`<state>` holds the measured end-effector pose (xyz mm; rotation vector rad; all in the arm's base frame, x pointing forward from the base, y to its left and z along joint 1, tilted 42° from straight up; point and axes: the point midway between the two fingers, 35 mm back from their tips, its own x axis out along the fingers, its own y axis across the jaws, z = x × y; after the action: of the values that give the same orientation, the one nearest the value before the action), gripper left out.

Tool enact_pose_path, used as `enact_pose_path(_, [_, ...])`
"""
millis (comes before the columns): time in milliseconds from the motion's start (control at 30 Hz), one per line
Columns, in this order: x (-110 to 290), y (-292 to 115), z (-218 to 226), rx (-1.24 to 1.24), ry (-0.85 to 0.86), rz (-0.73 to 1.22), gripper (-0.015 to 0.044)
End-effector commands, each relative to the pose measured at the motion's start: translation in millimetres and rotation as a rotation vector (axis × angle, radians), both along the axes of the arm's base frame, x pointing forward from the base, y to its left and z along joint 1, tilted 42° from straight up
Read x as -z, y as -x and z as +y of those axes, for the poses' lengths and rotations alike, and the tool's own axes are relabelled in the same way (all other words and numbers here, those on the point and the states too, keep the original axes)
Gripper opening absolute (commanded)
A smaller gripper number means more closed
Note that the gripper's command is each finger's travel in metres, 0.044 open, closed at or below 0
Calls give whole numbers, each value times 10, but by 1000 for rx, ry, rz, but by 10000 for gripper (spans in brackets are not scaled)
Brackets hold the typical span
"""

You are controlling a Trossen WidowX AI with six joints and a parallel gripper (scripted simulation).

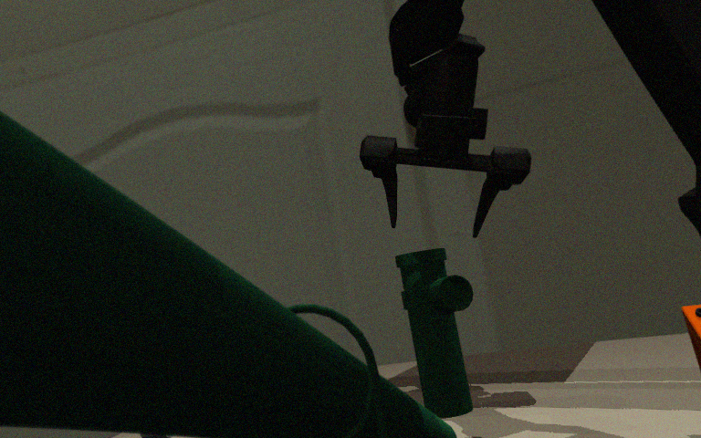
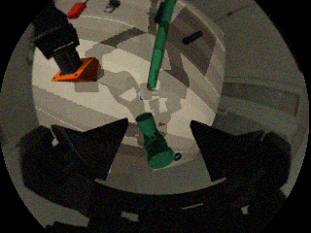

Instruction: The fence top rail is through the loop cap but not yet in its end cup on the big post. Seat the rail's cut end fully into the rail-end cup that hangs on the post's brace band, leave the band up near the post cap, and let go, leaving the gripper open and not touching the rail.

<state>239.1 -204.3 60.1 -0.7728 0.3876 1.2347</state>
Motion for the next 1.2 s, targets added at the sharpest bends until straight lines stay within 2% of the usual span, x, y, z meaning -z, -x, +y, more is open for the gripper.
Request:
enact_pose_path(0, [235,123,-165,-204,54,-167,440])
enact_pose_path(300, [235,123,-165,-204,54,-167,440])
enact_pose_path(533, [458,110,36,-223,72,-175,440])
enact_pose_path(1167, [631,30,205,-224,74,-175,440])
